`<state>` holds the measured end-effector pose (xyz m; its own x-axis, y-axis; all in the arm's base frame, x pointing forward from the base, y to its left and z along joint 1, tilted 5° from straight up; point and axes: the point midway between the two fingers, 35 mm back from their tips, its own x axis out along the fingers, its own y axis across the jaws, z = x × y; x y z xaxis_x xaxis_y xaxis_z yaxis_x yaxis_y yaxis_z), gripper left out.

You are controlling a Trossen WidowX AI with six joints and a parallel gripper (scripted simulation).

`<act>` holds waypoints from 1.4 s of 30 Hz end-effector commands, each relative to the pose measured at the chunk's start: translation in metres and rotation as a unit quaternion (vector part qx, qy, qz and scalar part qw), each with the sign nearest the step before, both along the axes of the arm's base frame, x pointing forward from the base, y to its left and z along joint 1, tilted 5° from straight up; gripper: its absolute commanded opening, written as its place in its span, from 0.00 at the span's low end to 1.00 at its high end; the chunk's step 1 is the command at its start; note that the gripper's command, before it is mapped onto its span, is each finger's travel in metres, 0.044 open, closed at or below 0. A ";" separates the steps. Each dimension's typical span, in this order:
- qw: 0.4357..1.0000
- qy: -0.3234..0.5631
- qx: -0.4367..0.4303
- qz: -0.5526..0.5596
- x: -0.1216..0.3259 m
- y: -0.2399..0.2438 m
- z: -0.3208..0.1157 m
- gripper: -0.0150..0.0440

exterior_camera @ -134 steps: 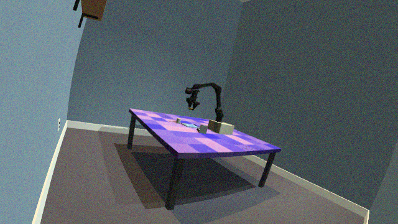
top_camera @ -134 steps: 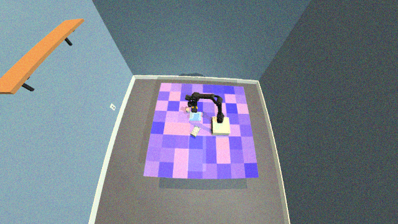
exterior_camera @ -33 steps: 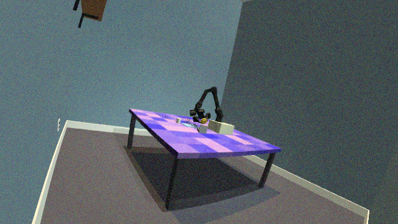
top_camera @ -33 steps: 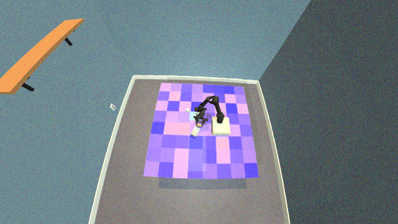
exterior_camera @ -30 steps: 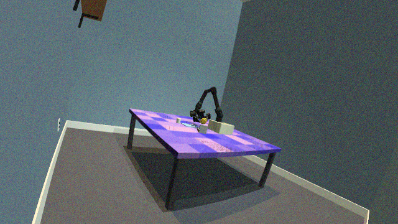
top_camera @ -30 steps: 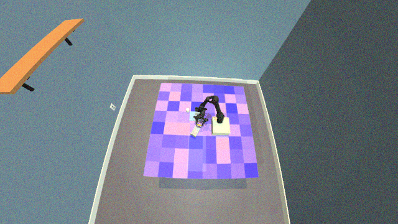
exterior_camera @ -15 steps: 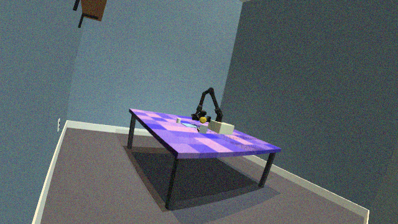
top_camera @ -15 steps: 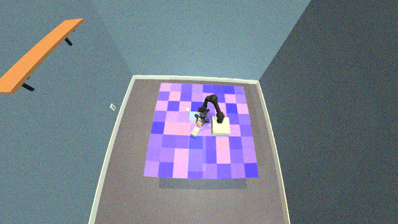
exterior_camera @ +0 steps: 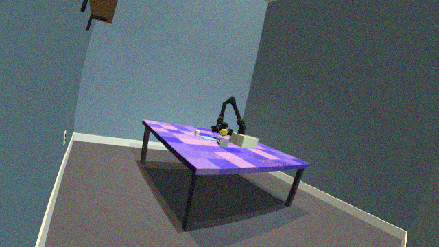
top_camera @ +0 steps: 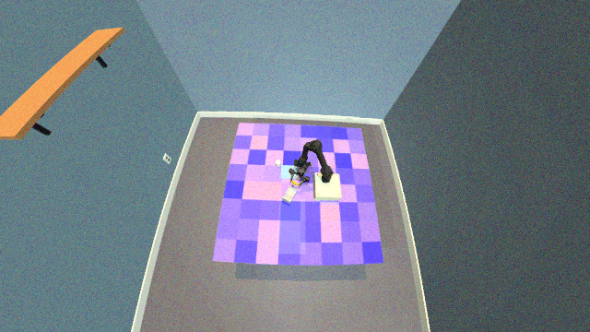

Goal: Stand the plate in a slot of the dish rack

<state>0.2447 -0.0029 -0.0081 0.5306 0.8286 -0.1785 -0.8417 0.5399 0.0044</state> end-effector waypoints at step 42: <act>1.000 -0.002 -0.008 -0.001 0.022 0.031 -0.032 0.25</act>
